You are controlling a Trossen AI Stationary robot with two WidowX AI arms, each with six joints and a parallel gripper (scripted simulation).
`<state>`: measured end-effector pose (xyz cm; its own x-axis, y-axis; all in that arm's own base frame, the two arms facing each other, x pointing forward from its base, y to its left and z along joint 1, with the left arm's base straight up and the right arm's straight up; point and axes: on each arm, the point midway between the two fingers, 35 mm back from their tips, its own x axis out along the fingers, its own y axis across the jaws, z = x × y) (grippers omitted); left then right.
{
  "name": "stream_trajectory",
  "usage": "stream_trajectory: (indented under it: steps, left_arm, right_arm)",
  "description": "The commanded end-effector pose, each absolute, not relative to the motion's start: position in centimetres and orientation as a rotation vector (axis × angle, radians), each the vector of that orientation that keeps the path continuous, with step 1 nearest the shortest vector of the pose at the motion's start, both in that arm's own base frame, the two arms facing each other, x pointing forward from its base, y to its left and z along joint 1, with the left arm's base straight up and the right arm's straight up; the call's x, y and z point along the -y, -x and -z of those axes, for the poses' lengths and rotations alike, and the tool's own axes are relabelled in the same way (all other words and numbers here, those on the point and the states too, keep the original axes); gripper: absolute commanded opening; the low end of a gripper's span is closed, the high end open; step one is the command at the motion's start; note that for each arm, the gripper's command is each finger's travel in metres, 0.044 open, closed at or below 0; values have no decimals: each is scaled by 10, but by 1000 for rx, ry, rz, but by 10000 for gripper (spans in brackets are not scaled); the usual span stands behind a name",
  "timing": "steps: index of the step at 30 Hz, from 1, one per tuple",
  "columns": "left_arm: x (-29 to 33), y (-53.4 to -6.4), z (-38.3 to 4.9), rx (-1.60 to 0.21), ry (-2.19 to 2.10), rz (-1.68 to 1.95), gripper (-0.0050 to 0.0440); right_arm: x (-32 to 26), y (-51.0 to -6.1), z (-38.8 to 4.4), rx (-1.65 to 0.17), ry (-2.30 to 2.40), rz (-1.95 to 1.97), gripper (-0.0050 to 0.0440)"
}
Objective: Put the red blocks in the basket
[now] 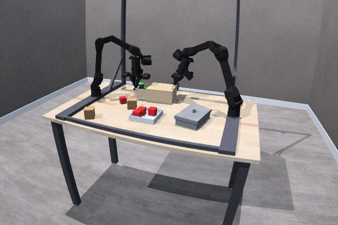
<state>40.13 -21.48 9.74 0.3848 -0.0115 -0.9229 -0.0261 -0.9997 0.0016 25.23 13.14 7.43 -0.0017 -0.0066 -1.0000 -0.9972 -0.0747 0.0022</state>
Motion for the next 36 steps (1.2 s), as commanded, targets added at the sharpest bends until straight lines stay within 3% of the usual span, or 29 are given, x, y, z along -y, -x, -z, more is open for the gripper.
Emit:
stream_trajectory:
  steps: [1, 36]
  left_arm:
    - [204, -391, -50, 23, 2462, -1854, -50]
    - [203, -392, -49, 27, 2464, -1852, -50]
  right_arm:
    - [-134, -269, -85, -1141, 1275, -1246, -50]
    - [-137, -321, -89, -1141, 1273, -1249, -50]
